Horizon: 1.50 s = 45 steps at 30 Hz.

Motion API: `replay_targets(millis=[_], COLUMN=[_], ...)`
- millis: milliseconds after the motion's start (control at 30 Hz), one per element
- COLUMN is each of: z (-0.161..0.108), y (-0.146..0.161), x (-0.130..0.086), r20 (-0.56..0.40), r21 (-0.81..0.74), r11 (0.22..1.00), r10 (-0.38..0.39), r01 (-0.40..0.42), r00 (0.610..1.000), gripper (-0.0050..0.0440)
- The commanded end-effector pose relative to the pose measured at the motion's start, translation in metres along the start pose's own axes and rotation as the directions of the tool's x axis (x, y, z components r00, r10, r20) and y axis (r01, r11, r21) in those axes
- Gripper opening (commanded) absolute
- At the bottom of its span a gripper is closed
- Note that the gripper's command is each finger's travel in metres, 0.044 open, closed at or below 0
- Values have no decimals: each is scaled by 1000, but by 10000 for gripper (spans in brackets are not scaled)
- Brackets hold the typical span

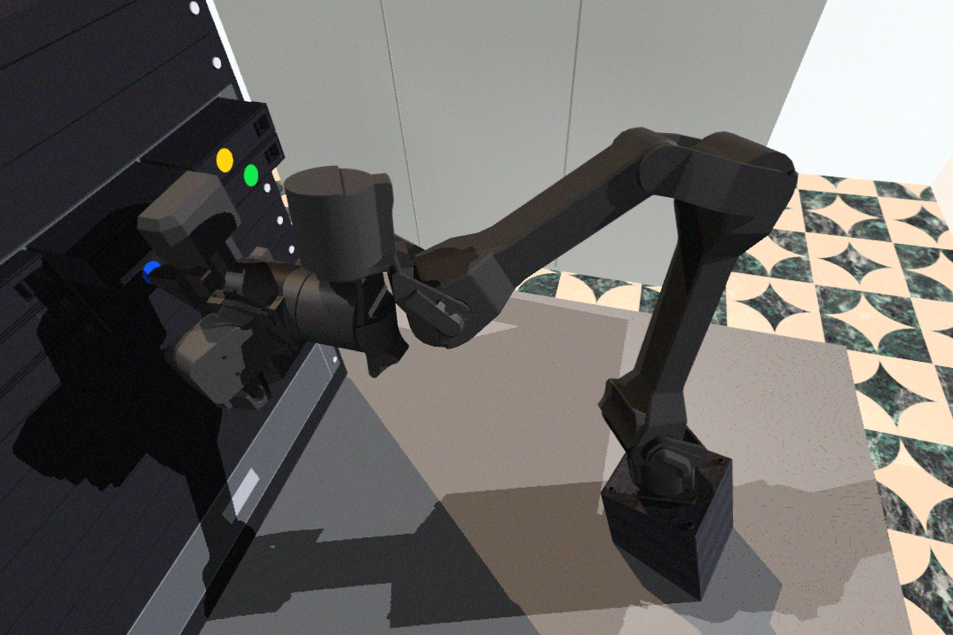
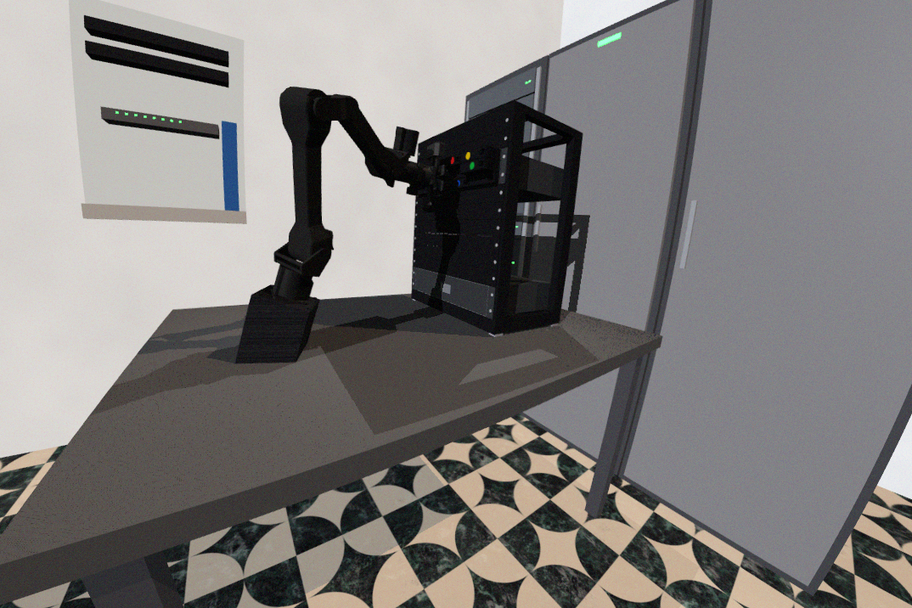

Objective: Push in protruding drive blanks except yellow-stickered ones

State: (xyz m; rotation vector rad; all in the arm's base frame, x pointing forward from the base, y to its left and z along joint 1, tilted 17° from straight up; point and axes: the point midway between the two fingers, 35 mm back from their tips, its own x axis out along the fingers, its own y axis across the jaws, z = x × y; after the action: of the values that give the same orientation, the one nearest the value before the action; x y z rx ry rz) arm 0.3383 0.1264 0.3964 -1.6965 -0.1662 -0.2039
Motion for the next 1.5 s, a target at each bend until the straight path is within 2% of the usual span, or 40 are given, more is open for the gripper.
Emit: replay_targets(millis=[0, 367, 467, 700, 833, 1133, 1333, 1467], z=[-3, -3, -3, -3, -3, -3, -5, -5], y=[-22, -22, -21, -20, -20, -22, -53, -54], x=[3, -2, -15, -58, -73, -78, -87, -88], r20=[2, 2, 2, 2, 2, 2, 2, 2], r21=[32, 32, 32, 32, 32, 32, 32, 32], r11=[998, 998, 998, 998, 998, 998, 998, 998], r10=[-50, -50, -50, -50, -50, -50, -50, -50], r01=[50, 50, 50, 50, 50, 50, 50, 50], r00=[999, 999, 999, 999, 999, 999, 999, 999], gripper=[0, 0, 0, 0, 0, 0, 0, 0])
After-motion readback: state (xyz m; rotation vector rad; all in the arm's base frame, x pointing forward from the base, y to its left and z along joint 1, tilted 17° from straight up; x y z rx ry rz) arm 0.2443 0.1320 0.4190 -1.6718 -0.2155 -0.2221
